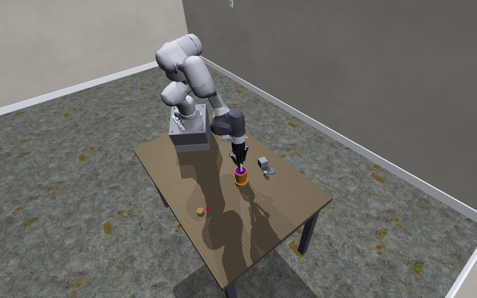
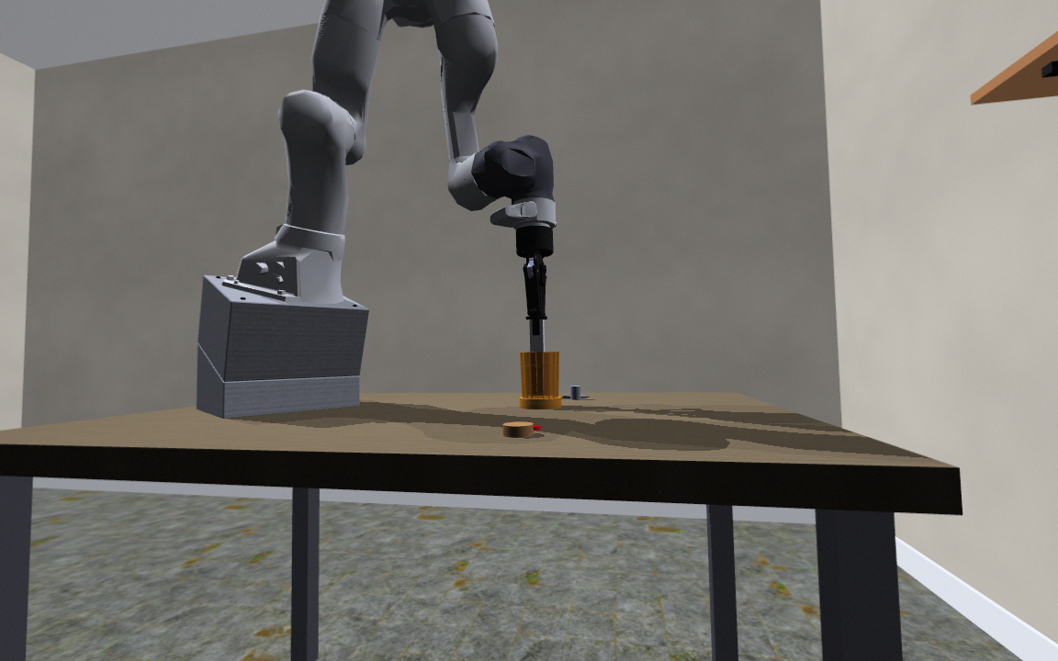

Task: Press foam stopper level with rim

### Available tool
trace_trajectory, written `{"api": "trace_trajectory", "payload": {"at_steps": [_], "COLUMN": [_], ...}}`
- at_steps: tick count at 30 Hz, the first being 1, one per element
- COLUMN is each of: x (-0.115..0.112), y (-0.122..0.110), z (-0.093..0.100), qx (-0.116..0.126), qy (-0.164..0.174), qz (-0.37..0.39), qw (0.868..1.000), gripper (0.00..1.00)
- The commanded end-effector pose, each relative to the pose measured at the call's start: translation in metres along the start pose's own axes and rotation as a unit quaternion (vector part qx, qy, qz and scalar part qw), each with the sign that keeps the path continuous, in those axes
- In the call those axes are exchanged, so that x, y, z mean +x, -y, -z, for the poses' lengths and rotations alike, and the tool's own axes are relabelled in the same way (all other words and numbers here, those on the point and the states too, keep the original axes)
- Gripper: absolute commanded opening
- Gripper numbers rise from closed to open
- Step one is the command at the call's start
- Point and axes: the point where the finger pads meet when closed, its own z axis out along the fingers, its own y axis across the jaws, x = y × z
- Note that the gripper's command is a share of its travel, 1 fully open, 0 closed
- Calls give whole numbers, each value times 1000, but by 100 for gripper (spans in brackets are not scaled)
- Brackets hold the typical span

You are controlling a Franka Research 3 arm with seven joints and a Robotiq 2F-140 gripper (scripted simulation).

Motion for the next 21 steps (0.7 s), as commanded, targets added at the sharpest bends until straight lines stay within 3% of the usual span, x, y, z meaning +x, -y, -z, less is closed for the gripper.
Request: {"api": "trace_trajectory", "payload": {"at_steps": [1, 10, 21], "x": [1, -1, -3], "y": [1, 0, -1], "z": [7, 34, 48], "qx": [2, 2, 2], "qy": [-4, -4, -4], "qz": [6, 6, 6], "qw": [1000, 1000, 1000], "gripper": [0, 0, 0]}}
